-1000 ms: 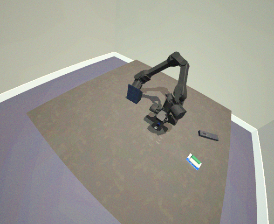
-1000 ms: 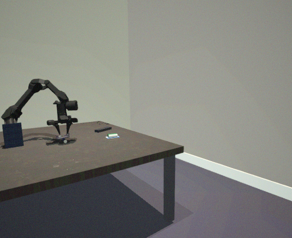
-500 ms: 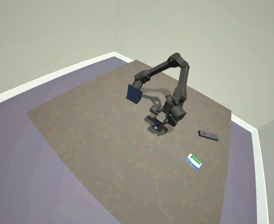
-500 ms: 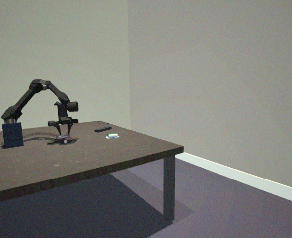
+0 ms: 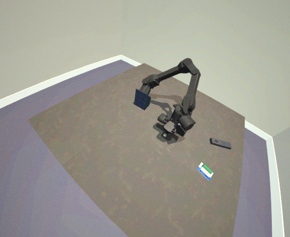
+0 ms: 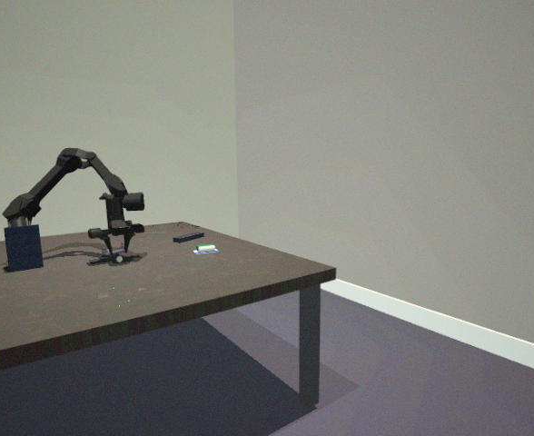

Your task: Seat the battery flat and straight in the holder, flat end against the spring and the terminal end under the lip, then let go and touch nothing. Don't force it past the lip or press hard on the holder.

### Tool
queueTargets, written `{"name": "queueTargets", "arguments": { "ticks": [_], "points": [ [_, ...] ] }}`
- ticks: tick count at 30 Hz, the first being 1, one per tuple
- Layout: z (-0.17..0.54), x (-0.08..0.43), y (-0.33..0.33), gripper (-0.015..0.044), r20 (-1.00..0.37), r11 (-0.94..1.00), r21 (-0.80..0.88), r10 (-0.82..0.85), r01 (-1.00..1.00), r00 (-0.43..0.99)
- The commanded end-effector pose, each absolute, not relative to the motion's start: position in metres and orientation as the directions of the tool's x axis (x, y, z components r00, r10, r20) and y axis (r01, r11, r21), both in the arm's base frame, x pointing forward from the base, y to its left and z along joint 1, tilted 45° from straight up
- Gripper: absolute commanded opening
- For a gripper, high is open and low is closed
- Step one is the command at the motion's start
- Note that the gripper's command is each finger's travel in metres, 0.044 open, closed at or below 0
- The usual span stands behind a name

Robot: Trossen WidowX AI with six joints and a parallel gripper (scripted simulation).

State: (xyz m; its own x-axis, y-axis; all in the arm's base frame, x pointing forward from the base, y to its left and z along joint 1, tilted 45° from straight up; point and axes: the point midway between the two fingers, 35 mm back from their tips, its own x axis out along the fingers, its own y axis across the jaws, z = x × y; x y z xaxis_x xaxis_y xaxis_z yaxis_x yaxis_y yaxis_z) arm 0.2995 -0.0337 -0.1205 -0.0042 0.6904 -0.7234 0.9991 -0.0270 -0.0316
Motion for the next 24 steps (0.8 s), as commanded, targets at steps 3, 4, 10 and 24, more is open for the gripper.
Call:
{"name": "queueTargets", "arguments": {
  "ticks": [3,4,10,24],
  "points": [
    [-0.1302,0.2956,-0.0236,0.0231,-0.716,-0.029,-0.045,0.698,0.999,-0.012],
    [-0.1313,0.2955,-0.0225,0.0231,-0.716,-0.029,-0.045,0.698,0.999,-0.012],
    [-0.1350,0.2950,-0.0185,0.0205,-0.716,-0.029,-0.045,0.698,0.999,-0.012],
    [-0.1350,0.2950,-0.0185,0.0069,-0.716,-0.029,-0.045,0.698,0.999,-0.012]
  ]
}}
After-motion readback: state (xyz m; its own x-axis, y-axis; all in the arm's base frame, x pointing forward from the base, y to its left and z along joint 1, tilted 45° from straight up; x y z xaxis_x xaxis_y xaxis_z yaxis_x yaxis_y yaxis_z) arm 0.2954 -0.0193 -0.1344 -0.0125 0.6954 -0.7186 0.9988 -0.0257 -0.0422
